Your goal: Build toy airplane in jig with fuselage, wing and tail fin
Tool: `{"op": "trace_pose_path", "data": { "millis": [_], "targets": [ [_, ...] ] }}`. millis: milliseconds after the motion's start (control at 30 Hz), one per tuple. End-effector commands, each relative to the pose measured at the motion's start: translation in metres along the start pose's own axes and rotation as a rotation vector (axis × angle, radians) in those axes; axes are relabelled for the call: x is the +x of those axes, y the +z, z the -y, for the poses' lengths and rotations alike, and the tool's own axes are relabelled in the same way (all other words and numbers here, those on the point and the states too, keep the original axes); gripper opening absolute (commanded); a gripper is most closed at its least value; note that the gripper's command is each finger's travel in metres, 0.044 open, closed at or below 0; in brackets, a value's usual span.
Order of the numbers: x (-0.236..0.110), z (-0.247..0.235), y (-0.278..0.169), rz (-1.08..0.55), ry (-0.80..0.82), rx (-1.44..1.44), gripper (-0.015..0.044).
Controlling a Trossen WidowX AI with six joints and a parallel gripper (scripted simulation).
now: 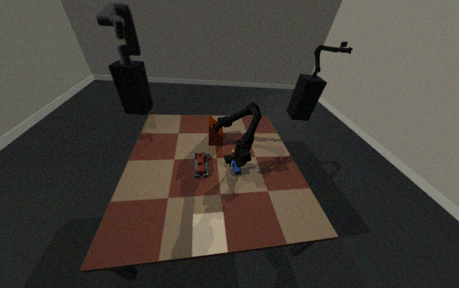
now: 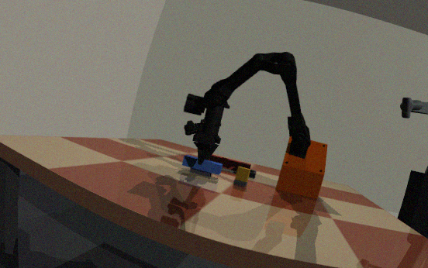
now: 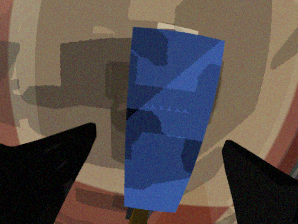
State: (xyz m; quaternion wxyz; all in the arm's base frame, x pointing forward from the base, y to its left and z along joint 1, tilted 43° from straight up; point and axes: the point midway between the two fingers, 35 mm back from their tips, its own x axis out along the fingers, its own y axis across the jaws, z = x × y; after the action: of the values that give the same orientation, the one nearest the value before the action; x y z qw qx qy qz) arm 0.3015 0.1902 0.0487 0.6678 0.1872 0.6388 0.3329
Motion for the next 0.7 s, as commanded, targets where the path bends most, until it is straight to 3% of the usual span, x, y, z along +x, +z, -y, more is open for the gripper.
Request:
{"op": "trace_pose_path", "data": {
  "millis": [0, 200, 533, 667],
  "targets": [
    [0.0077, 0.0011, -0.0009, 0.000, -0.003, 0.006, 0.0440],
    [0.0150, 0.0008, -0.0013, 0.000, -0.002, 0.006, 0.0440],
    [0.0150, 0.0008, -0.0013, 0.000, -0.002, 0.006, 0.0177],
    [0.0150, 0.0008, -0.0013, 0.000, -0.002, 0.006, 0.0151]
  ]
}}
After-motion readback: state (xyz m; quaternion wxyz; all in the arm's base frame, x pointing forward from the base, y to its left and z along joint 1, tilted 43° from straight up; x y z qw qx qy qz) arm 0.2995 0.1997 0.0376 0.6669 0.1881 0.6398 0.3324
